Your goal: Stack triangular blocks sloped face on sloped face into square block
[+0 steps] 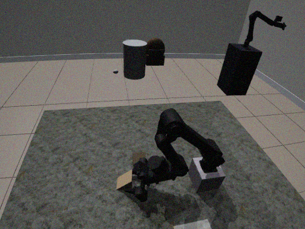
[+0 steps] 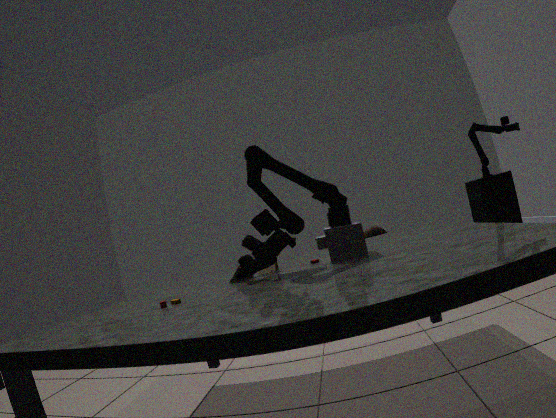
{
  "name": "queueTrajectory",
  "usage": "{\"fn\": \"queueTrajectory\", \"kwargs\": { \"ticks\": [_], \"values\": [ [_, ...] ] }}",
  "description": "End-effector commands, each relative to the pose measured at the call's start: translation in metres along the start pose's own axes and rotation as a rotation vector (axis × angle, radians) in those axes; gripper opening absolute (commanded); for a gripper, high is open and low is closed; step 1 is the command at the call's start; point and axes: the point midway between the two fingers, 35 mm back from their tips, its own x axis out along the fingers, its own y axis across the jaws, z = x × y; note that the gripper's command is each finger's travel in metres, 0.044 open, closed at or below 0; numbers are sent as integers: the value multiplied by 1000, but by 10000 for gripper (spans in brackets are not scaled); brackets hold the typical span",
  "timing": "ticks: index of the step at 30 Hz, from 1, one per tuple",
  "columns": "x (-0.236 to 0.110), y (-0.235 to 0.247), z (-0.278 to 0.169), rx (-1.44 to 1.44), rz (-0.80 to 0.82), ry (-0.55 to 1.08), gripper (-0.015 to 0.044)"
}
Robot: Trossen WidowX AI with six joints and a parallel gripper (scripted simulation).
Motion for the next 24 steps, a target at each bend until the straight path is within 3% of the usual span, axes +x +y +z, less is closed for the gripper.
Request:
{"fn": "queueTrajectory", "kwargs": {
  "ticks": [1, 3, 10, 19, 24],
  "values": [
    [3, 0, 1, 10, 1, -12, 335],
    [3, 0, 1, 10, 1, -12, 282],
    [3, 0, 1, 10, 1, -12, 236],
    [1, 0, 3, 4, -1, -8, 0],
    [1, 0, 3, 4, -1, -8, 0]
  ]
}}
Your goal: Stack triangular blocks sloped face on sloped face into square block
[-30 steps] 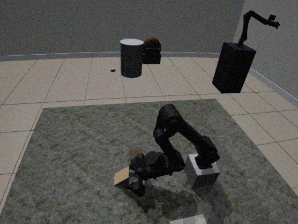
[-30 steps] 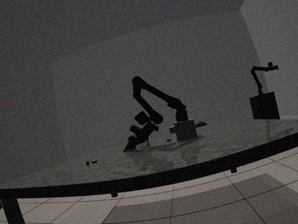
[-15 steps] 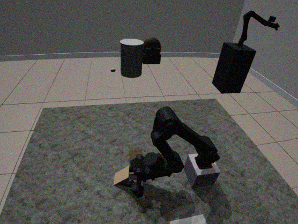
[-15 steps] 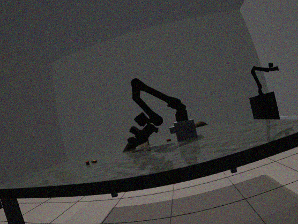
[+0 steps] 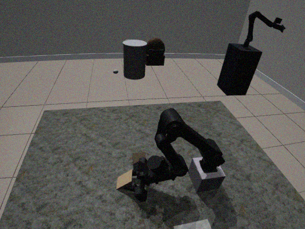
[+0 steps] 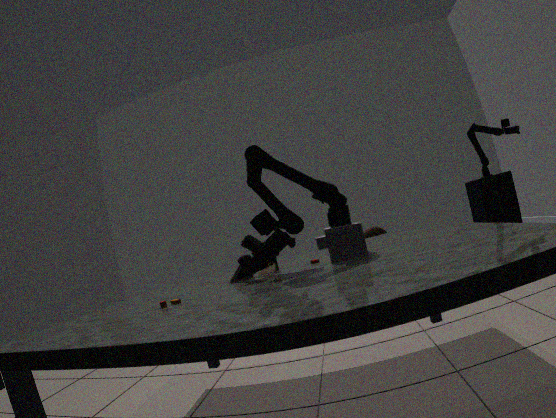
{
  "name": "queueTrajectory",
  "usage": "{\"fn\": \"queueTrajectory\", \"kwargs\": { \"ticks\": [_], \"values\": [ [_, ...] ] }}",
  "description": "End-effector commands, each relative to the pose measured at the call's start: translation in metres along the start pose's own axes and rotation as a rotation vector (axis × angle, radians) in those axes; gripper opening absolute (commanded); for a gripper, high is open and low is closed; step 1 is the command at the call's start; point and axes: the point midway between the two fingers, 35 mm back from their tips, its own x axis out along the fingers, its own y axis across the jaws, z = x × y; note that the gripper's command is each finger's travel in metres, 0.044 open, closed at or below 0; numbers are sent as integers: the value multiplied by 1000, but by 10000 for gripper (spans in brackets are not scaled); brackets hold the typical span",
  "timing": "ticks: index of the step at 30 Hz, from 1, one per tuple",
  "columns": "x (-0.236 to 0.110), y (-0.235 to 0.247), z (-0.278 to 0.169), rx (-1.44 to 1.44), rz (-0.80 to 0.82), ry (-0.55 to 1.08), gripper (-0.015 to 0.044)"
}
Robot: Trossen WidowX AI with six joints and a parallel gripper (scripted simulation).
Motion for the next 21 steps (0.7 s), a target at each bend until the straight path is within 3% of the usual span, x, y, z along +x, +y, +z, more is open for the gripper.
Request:
{"fn": "queueTrajectory", "kwargs": {
  "ticks": [1, 7, 21],
  "values": [
    [0, 0, 2, 0, 0, 0, 0],
    [2, 1, 7, -9, -1, 86, 0],
    [11, 3, 47, -41, -6, 461, 0]
  ]
}}
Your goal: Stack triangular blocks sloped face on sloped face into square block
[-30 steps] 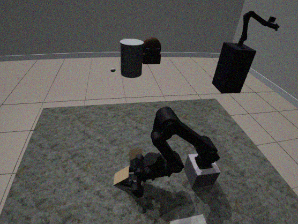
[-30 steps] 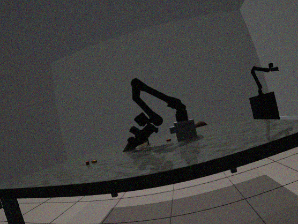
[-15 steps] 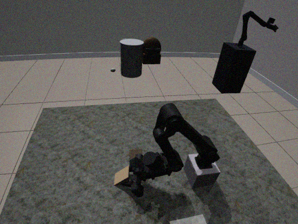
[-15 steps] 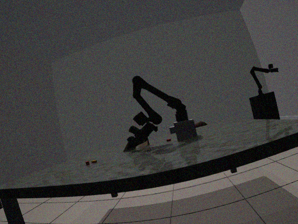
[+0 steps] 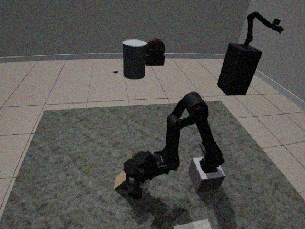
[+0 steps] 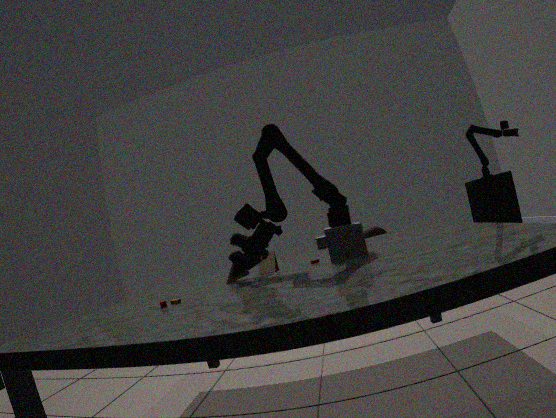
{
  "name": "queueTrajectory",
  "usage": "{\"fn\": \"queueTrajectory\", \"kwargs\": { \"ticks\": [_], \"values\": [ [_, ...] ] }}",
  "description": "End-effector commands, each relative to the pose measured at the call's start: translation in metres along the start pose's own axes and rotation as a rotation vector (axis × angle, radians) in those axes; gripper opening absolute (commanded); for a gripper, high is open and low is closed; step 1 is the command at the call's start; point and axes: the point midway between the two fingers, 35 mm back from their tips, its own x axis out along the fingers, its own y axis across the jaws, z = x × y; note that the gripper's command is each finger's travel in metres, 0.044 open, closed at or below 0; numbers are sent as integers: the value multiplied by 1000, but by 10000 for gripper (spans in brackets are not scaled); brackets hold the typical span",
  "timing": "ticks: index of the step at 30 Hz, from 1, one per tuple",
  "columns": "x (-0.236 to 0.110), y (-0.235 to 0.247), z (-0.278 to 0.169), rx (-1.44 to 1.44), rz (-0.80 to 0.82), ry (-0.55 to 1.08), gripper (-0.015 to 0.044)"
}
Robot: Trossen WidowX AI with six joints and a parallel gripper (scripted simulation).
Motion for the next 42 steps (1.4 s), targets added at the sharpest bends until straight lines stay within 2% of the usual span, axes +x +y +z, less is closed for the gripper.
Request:
{"fn": "queueTrajectory", "kwargs": {
  "ticks": [1, 21, 31, 37, 42],
  "values": [
    [-3, 0, 32, -10, 6, 267, 0],
    [24, 4, 75, -47, 5, 649, 0],
    [41, 5, 78, -73, -1, 889, 0],
    [37, 3, 70, -90, -10, 1056, 0],
    [26, 1, 76, -98, -14, 1128, 0]
  ]
}}
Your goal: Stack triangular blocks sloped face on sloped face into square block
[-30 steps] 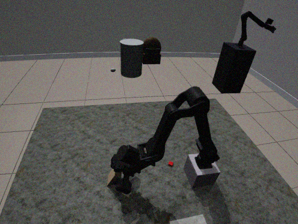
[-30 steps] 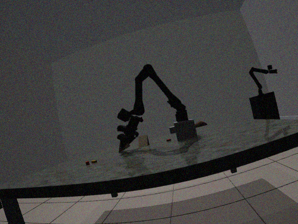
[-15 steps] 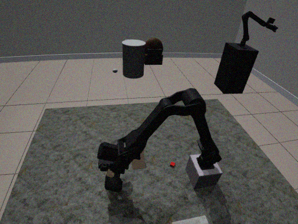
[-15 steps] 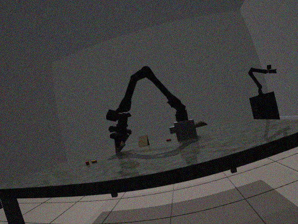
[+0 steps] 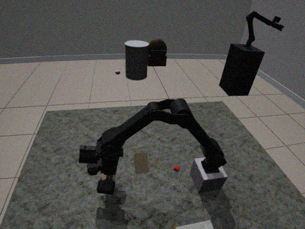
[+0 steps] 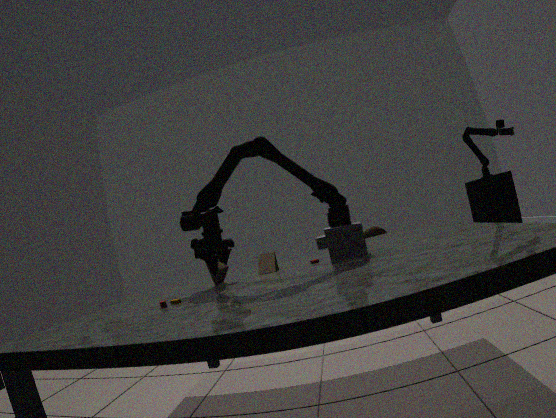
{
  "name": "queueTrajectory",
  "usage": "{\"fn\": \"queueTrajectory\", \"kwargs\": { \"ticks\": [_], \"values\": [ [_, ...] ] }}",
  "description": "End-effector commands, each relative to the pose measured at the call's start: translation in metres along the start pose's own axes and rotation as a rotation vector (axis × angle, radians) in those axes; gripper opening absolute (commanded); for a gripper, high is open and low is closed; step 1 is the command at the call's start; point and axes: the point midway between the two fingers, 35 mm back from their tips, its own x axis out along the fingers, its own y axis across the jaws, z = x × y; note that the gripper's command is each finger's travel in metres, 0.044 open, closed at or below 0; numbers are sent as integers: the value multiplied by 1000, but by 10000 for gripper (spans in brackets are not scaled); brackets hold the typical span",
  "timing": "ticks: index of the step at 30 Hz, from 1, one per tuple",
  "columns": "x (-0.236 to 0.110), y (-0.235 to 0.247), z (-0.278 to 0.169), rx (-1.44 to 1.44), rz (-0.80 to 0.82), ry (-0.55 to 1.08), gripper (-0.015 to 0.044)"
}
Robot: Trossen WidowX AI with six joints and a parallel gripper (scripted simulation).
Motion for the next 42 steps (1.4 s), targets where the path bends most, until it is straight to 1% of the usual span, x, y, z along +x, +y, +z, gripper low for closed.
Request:
{"fn": "queueTrajectory", "kwargs": {
  "ticks": [1, 13, 14, 30, 42],
  "values": [
    [-6, -9, -17, -36, -3, 413, 0],
    [-6, -9, -17, -36, -3, 413, 0],
    [-5, -6, -10, -27, -9, 315, 26],
    [-5, -6, -10, -27, -9, 315, 440],
    [-5, -6, -10, -27, -9, 315, 440]
  ]
}}
